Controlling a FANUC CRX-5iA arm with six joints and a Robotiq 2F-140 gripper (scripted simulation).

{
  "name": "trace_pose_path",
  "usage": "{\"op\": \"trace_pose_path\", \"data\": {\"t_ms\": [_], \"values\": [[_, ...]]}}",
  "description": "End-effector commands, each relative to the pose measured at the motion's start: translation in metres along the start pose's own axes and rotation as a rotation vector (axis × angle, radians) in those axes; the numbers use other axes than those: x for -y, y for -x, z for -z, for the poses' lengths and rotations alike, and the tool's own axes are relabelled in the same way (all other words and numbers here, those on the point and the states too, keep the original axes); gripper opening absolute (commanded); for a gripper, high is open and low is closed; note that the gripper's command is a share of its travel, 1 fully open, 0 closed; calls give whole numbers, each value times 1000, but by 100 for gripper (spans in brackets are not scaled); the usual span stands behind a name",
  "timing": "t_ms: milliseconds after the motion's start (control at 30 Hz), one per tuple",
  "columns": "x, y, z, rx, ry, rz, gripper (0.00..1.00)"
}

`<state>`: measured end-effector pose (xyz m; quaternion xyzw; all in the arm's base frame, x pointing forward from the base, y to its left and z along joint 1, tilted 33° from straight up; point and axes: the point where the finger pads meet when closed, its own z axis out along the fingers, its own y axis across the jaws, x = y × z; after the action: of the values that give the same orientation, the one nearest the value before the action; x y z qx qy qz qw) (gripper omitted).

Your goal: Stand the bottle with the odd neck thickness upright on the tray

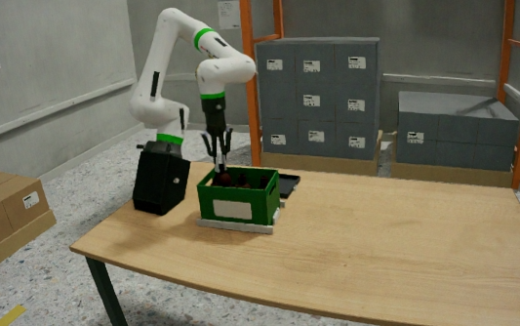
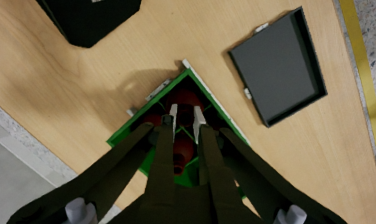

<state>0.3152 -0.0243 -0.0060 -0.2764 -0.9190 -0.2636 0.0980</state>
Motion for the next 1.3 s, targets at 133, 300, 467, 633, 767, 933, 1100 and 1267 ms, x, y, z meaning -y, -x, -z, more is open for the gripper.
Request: {"op": "trace_pose_path", "data": {"t_ms": [133, 300, 467, 633, 767, 933, 1100, 1267], "values": [[0, 0, 1, 1, 0, 0, 10], [0, 0, 1, 1, 0, 0, 10], [0, 0, 2, 1, 0, 0, 10], [0, 0, 5, 1, 0, 0, 10], [0, 0, 6, 1, 0, 0, 10], [0, 1, 11, 1, 0, 0, 10], [0, 1, 16, 1, 0, 0, 10], [0, 1, 20, 1, 0, 0, 10]]}}
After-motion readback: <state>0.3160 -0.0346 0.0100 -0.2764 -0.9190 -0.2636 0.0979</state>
